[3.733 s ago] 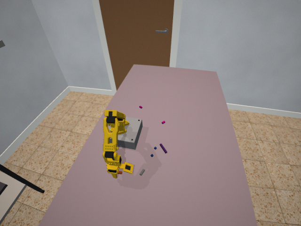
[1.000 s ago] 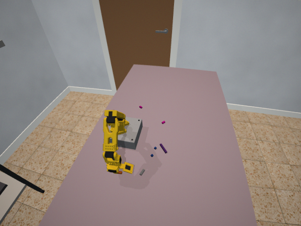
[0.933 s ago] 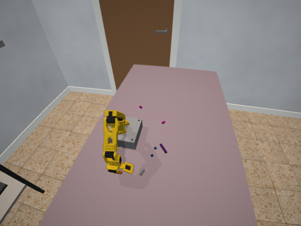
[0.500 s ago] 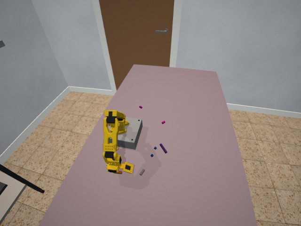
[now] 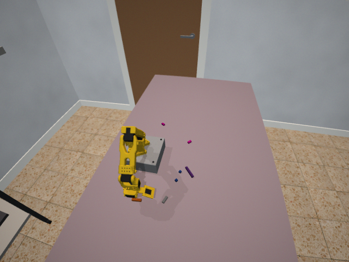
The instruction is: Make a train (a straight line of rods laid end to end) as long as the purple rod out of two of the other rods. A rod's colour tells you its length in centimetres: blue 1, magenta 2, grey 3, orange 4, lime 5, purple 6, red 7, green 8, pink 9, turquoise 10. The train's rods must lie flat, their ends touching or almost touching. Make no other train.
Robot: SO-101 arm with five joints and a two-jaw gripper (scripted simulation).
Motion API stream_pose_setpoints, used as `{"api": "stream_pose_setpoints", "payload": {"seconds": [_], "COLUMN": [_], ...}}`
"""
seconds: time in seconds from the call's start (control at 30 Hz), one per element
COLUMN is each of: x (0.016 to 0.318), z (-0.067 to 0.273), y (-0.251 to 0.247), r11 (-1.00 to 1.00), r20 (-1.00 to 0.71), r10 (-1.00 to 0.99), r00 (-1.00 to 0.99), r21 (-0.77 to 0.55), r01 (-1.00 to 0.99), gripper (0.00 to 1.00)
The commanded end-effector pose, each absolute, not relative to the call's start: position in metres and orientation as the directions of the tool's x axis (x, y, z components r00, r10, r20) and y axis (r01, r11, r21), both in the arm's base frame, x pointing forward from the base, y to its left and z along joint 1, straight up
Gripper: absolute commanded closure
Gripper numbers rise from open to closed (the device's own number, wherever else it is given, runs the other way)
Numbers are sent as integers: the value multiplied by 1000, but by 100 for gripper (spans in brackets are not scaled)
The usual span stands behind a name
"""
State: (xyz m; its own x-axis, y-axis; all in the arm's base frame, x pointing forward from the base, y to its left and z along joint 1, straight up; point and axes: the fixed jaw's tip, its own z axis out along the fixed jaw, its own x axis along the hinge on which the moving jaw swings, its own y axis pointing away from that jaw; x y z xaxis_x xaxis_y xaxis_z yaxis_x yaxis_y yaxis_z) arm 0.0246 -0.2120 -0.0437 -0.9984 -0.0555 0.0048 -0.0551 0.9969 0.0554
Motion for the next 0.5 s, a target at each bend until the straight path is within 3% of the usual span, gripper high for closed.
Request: {"api": "stream_pose_setpoints", "payload": {"seconds": [0.0,0.47], "x": [24,24], "z": [-33,-31], "y": [-217,-217], "r11": [998,998], "r20": [2,2], "r10": [-56,-56], "r00": [-998,-998], "r21": [32,32], "r01": [-56,-56], "gripper": [100,100]}}
